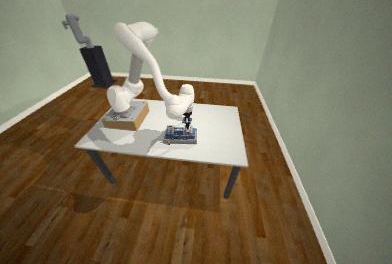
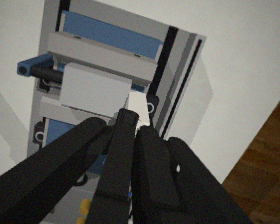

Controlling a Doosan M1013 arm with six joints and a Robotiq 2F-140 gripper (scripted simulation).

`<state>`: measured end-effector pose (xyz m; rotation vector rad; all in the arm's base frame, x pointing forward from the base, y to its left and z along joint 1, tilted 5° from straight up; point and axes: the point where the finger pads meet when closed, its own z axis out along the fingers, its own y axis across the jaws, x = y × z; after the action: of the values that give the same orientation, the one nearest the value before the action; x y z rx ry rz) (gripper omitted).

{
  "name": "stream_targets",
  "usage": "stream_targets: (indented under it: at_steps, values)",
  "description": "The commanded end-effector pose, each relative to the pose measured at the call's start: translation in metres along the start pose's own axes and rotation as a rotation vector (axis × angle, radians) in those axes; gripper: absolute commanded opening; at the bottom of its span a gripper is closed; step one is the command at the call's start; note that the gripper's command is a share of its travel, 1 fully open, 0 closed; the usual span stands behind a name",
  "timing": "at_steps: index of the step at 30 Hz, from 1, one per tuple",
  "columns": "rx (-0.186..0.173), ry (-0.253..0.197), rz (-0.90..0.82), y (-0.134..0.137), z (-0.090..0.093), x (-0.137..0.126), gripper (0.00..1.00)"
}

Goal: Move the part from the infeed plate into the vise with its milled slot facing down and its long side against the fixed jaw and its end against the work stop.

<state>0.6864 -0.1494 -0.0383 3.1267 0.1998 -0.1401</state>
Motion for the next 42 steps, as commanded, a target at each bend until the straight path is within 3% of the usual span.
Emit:
stream_targets:
  at_steps: [1,25,42]
  values:
    - [-0.001,0.004,0.007,-0.002,-0.002,0.001,0.00]
    - [-0.001,0.004,0.007,0.003,-0.002,0.000,0.00]
    - [-0.001,0.004,0.007,0.027,-0.002,0.000,0.00]
